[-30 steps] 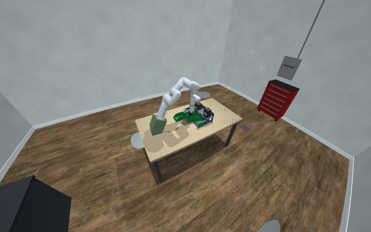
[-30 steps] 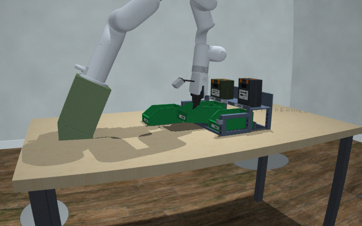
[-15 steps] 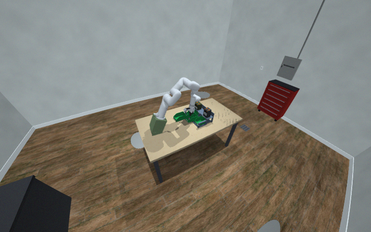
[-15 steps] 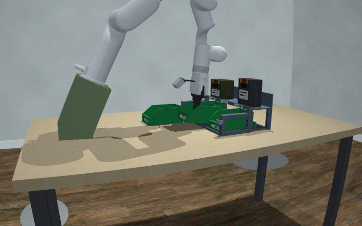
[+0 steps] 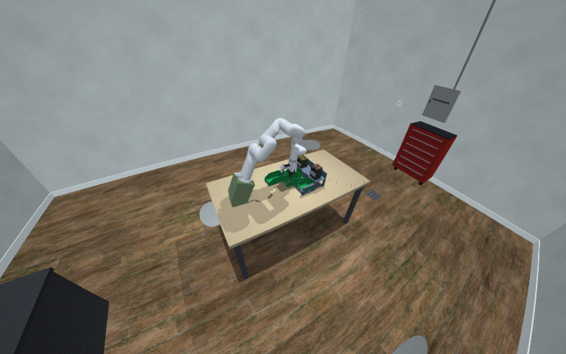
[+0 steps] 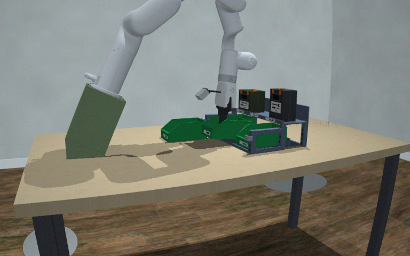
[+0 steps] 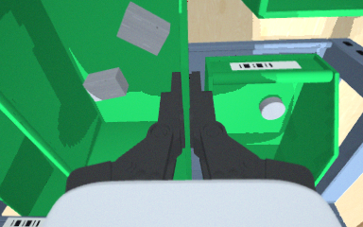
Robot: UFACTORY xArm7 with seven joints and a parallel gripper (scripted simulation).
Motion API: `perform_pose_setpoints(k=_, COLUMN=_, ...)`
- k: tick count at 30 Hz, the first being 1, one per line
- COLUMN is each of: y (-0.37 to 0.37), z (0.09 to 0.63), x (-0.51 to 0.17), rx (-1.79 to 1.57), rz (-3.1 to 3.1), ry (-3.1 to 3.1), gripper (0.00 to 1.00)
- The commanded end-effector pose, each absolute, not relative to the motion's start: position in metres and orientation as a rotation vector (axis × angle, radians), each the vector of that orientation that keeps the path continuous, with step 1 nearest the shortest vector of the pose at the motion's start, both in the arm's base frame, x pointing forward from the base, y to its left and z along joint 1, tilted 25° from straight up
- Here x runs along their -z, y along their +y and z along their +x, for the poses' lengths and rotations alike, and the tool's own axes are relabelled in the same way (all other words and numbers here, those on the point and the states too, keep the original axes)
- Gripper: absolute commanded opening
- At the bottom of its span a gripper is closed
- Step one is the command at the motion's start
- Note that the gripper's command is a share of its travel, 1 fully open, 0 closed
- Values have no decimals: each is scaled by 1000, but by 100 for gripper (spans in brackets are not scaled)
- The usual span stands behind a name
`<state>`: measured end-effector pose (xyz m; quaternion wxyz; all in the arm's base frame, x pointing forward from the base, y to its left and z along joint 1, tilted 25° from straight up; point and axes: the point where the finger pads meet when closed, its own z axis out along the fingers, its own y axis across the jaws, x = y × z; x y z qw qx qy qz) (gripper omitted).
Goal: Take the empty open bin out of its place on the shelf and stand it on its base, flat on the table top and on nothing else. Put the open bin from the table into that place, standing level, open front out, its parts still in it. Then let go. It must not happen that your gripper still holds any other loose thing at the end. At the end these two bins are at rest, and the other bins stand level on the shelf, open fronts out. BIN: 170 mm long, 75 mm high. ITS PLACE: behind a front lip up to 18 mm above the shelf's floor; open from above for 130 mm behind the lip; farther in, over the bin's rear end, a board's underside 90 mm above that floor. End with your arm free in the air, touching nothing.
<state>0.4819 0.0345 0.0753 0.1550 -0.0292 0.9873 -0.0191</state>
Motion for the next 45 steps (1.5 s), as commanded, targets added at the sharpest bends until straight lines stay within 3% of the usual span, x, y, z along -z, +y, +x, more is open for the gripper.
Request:
perform_pose_setpoints(k=1, y=35, z=483, x=-77, rx=54, rz=-83, ry=2826, gripper=0)
perform_pose_setpoints(k=45, y=35, z=487, x=-69, rx=55, rz=-83, ry=2824, gripper=0)
